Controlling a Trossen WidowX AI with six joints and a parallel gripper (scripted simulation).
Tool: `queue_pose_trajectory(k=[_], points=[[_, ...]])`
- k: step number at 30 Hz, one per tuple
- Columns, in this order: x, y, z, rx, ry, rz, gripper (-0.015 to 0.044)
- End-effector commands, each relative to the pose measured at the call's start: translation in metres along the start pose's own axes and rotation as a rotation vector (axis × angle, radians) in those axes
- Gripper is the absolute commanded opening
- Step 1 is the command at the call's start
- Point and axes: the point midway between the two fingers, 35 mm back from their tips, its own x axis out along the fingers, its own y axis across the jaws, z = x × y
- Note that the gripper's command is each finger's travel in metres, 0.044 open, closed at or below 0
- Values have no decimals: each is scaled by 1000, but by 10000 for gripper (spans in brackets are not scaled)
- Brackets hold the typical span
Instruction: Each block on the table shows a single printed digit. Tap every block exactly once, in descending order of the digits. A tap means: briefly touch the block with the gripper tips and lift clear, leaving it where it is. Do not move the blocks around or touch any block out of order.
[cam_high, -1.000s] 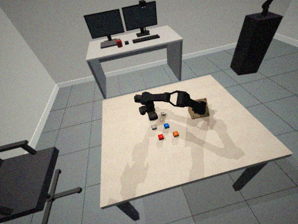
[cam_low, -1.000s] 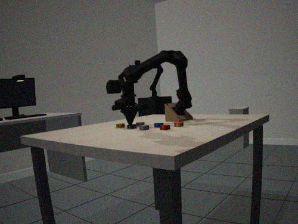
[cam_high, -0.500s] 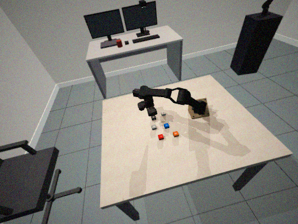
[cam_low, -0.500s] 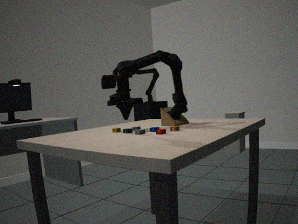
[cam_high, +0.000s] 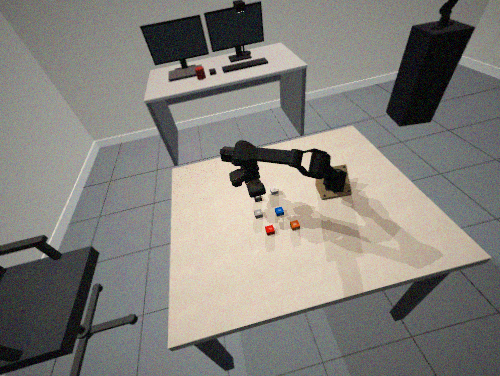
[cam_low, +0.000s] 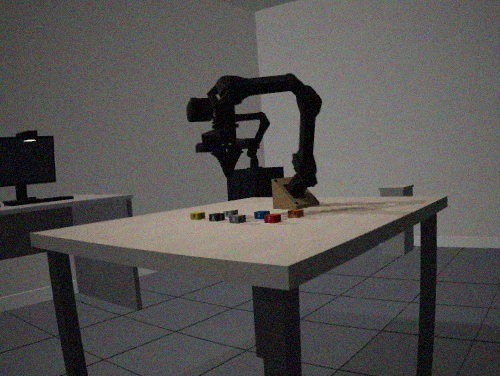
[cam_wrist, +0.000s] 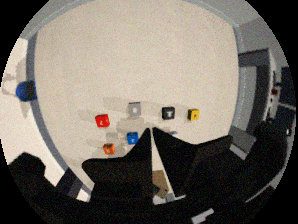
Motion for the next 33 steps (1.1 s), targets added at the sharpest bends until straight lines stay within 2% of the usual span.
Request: queue_pose_trajectory(k=[1, 6, 12, 33], points=[[-1, 17, -1, 12, -1, 5, 20], [7, 16, 0, 12, -2, 5, 20], [77, 18, -1, 11, -3, 8, 20], [104, 18, -1, 11, -3, 9, 20]])
